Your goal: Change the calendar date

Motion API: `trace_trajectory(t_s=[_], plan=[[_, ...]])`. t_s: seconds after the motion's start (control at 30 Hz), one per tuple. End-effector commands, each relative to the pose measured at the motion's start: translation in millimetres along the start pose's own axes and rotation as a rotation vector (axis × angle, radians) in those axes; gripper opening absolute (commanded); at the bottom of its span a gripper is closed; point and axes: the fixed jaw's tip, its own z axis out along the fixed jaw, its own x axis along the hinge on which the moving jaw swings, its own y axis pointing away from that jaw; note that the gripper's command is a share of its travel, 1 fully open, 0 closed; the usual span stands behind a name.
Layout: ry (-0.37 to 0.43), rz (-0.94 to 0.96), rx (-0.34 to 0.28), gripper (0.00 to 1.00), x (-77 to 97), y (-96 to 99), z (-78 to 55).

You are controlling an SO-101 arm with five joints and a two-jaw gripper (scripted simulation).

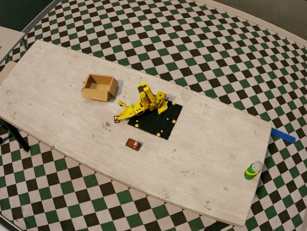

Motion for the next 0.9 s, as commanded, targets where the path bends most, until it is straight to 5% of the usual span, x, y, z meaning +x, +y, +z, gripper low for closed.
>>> trace_trajectory(t_s=[0.0,0.2,0.63,0.87], plan=[[-0.090,0.139,-0.132,0.35,-22.6,20.2,-10.2],[-0.091,0.142,-0.133,0.35,-23.3,20.9,-9.2],[-0.233,0.371,-0.320,0.35,-70.0,62.9,-1.2],[-0.191,0.314,-0.255,0.35,-68.8,63.2,14.2]])
